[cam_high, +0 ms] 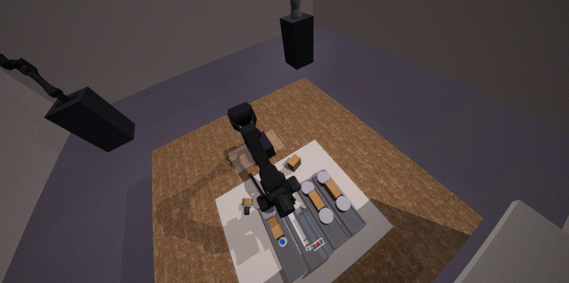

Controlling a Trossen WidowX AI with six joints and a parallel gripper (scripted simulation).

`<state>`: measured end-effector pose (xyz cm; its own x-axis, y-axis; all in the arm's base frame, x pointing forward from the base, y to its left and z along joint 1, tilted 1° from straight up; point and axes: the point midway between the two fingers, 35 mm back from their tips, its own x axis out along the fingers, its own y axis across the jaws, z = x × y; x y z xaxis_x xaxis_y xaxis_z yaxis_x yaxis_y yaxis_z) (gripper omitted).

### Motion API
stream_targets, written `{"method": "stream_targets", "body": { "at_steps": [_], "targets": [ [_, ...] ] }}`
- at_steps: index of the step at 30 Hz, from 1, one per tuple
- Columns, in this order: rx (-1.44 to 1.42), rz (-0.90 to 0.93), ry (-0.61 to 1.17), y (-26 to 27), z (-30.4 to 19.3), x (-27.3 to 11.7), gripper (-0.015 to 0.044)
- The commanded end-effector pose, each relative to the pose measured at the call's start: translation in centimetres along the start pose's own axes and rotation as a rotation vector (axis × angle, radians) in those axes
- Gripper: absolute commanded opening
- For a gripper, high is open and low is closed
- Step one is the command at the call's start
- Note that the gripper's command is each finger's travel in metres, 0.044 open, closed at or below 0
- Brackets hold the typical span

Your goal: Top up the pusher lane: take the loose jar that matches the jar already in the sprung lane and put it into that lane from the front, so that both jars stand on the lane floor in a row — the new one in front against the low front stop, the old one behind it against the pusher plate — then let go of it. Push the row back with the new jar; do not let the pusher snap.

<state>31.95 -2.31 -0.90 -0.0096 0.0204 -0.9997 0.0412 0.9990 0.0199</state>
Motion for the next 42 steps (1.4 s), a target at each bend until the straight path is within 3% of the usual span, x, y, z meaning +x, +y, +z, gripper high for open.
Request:
{"method": "stream_targets", "body": {
  "at_steps": [1, 42],
  "targets": [
    [-0.001, -0.006, -0.037, -0.11, 1.28, -0.60, 0.0000],
    [-0.001, -0.006, -0.038, -0.13, 2.03, -0.72, 0.0000]
  ]
}}
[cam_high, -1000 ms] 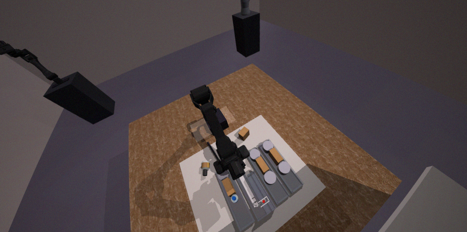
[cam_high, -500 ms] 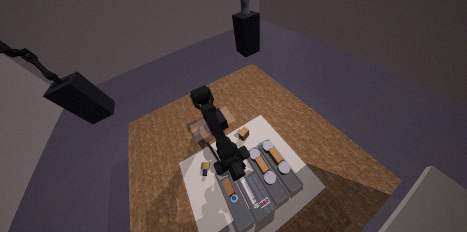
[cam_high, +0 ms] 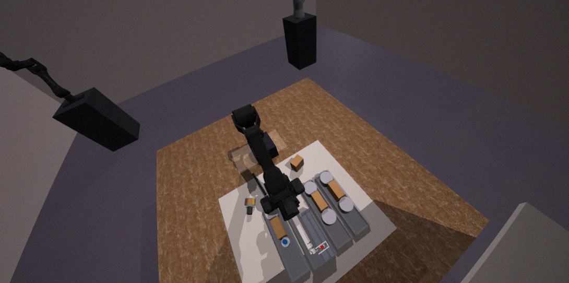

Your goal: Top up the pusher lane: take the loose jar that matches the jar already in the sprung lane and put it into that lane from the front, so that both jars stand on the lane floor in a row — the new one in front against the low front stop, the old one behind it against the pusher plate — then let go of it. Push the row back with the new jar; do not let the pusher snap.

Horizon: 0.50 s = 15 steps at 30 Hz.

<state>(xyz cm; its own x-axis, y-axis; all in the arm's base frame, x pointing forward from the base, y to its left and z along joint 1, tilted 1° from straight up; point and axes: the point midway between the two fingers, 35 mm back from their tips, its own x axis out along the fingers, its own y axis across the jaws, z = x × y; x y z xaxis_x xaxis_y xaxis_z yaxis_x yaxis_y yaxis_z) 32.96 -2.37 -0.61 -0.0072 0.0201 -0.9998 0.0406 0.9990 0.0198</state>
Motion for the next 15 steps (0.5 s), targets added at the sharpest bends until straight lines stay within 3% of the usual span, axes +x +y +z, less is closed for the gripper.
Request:
{"method": "stream_targets", "body": {
  "at_steps": [1, 15],
  "targets": [
    [0.000, -0.006, -0.036, -0.11, 1.02, -0.42, 0.0000],
    [0.000, -0.006, -0.036, -0.11, 1.12, -0.30, 0.0000]
  ]
}}
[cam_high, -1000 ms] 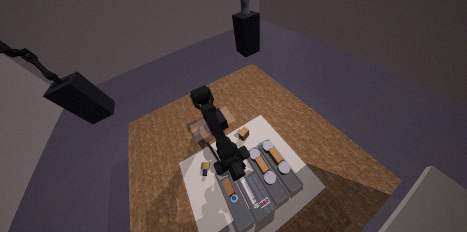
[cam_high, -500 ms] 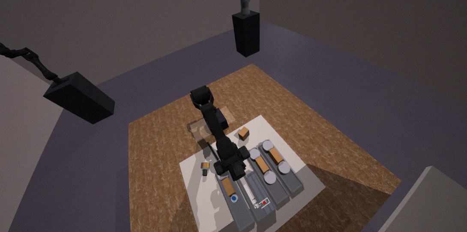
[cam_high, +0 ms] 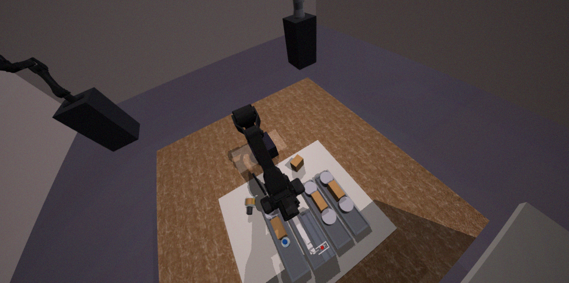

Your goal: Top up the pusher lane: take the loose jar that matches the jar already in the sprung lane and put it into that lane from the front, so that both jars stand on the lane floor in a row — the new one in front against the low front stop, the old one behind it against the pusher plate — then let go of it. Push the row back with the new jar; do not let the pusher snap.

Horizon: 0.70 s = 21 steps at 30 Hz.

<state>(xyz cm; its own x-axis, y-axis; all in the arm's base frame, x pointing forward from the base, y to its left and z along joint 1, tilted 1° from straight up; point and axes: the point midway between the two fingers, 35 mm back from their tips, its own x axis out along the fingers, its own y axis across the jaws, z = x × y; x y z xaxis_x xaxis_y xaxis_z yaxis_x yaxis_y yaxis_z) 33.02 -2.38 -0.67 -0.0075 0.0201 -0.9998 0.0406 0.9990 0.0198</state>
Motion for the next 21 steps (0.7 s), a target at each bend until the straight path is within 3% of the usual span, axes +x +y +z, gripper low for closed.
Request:
{"method": "stream_targets", "body": {
  "at_steps": [1, 21],
  "targets": [
    [0.000, -0.006, -0.036, -0.11, 1.07, -0.36, 0.0000],
    [0.000, -0.006, -0.036, -0.11, 1.34, -0.37, 0.0000]
  ]
}}
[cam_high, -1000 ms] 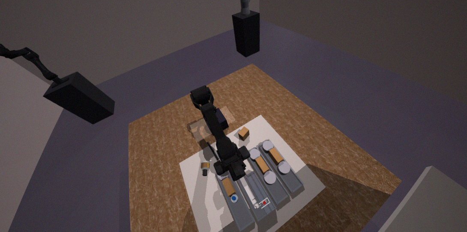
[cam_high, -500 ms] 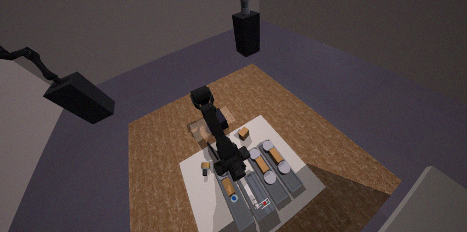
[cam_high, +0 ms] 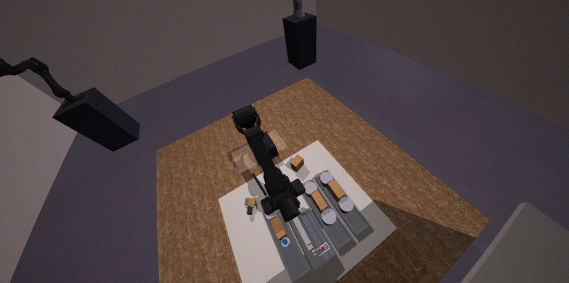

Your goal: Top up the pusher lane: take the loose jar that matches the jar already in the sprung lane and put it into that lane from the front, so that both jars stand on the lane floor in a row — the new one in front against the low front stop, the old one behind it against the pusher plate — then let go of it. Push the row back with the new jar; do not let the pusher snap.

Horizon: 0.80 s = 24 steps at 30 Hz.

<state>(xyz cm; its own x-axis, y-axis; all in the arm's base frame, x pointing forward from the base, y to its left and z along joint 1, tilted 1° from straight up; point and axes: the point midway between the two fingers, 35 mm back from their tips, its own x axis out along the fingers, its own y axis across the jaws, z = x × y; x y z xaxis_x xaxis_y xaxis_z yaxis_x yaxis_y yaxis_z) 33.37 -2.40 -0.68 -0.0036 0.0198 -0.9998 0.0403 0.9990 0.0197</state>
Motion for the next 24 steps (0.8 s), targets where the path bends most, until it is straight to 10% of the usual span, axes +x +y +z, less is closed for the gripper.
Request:
{"method": "stream_targets", "body": {
  "at_steps": [1, 24],
  "targets": [
    [0.000, -0.006, -0.032, -0.10, 0.99, -0.38, 0.0000],
    [0.000, -0.006, -0.033, -0.10, 1.22, -0.27, 0.0000]
  ]
}}
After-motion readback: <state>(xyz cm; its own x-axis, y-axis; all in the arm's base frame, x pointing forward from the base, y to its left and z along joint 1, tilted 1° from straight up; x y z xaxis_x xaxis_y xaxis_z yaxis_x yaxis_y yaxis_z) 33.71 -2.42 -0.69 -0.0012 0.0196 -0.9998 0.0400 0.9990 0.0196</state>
